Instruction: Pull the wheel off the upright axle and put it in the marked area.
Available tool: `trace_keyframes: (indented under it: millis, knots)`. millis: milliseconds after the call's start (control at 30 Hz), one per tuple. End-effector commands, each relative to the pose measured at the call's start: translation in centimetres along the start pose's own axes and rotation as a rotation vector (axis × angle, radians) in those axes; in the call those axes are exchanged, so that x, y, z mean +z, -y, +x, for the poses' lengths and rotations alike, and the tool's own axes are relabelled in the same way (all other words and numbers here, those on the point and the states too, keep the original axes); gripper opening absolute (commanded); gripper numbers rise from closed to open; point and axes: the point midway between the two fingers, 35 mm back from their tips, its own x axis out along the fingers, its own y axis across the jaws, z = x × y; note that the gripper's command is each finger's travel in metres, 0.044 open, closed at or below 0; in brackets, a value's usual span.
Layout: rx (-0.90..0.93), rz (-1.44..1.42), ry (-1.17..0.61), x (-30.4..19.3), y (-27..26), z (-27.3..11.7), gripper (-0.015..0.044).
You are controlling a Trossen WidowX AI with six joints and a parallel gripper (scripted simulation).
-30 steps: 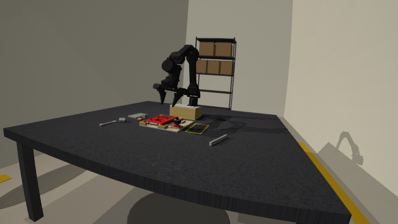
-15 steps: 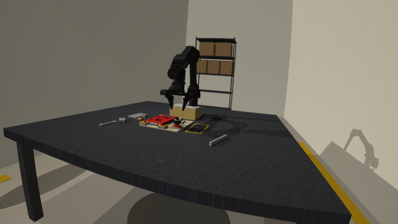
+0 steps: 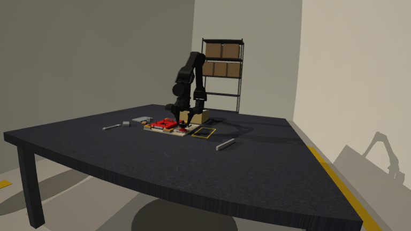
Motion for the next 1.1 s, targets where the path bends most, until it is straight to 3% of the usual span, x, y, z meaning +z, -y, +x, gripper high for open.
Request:
trace_keyframes:
  millis: [0, 233, 433, 1067]
  knots:
    - [0.0, 0.0, -0.003, -0.05, 0.0, 0.04, 0.0208]
    - [0.0, 0.0, -0.003, -0.05, 0.0, 0.04, 0.0161]
    - [0.0, 0.0, -0.003, -0.04, 0.0, -0.08, 0.0004]
    - [0.001, 0.001, -0.001, -0.01, 0.01, -0.7, 0.0]
